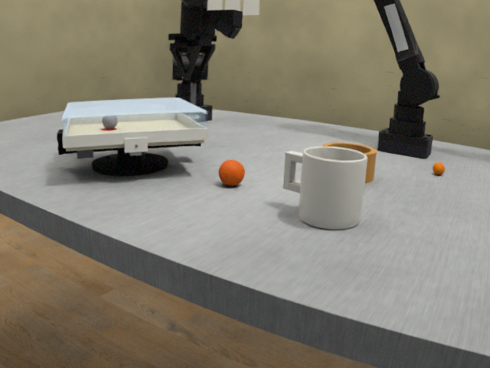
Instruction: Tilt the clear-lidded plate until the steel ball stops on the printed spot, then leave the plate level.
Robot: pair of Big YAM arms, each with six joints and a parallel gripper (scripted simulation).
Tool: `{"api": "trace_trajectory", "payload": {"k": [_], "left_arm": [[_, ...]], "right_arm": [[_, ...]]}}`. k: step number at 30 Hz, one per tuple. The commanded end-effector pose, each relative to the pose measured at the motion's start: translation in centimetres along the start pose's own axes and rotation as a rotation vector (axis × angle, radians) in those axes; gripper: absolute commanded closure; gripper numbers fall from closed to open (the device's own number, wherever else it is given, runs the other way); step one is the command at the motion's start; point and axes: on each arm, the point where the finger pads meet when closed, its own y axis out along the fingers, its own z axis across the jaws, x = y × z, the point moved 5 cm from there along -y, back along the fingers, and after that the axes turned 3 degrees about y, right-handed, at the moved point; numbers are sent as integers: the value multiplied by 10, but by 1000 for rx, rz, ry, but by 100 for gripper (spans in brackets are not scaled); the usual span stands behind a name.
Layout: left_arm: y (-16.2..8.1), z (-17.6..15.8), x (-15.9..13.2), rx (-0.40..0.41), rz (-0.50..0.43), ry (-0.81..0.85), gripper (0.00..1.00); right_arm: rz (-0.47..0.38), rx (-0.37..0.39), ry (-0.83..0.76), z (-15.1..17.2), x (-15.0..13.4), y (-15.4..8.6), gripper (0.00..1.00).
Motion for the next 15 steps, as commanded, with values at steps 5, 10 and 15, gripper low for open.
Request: {"api": "trace_trajectory", "payload": {"k": [5,10,15], "left_arm": [[-5,7,14,11,-39,13,0],[-5,7,14,11,-39,13,0],[-5,7,14,11,-39,13,0]], "right_arm": [[7,12,5,3,8,11,100],[7,12,5,3,8,10,100],[3,7,5,0,11,6,100]]}}
